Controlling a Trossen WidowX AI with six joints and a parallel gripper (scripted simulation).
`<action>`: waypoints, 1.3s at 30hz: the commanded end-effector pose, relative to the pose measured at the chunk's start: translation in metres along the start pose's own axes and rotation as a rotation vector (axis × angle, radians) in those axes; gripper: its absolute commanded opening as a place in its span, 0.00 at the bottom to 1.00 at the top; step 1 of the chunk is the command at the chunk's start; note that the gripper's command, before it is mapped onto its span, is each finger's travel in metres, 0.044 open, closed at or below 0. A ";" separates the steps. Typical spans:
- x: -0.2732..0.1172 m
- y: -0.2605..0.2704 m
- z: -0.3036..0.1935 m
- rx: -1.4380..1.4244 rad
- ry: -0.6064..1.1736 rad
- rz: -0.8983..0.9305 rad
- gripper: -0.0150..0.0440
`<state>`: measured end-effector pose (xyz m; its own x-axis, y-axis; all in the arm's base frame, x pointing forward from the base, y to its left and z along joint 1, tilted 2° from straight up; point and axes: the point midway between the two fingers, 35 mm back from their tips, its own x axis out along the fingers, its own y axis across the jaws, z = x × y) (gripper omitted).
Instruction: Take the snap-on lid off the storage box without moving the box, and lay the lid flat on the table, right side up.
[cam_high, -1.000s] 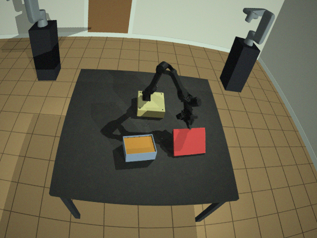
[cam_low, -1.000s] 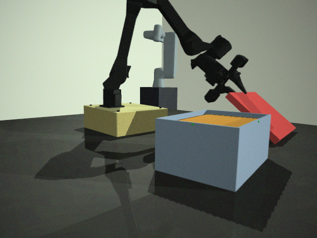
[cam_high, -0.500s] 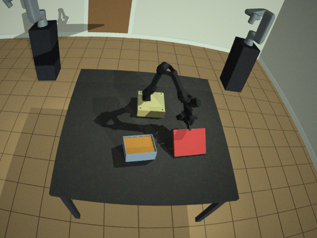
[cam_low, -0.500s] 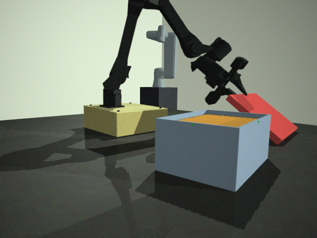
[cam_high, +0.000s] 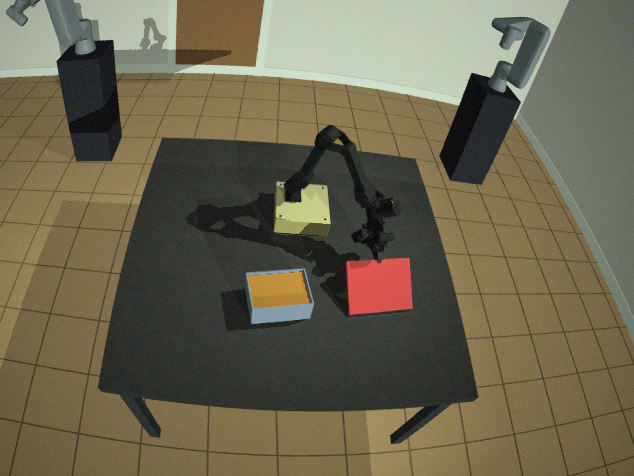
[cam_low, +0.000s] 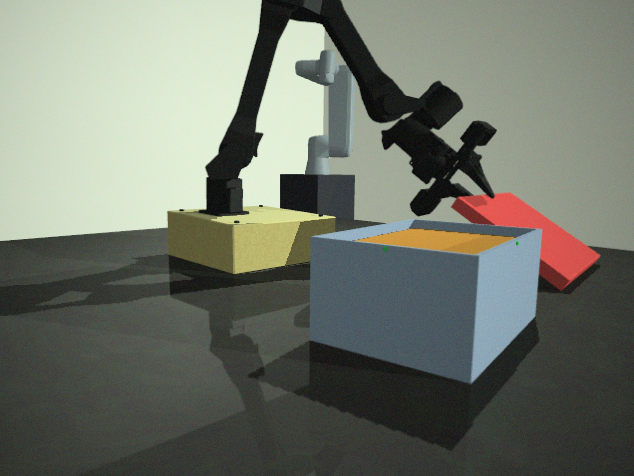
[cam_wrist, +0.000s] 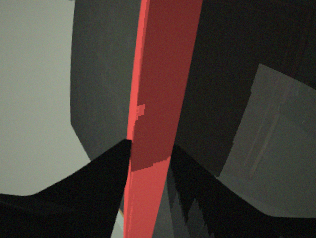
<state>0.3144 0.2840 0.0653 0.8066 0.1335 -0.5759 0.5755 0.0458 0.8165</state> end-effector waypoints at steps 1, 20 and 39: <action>0.007 -0.016 0.005 -0.022 -0.012 -0.031 0.25; 0.017 -0.028 0.005 -0.022 -0.012 -0.031 0.25; 0.020 -0.027 0.002 -0.018 -0.011 -0.025 0.34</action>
<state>0.3147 0.2830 0.0292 0.8002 0.1256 -0.5864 0.5842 0.0575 0.8096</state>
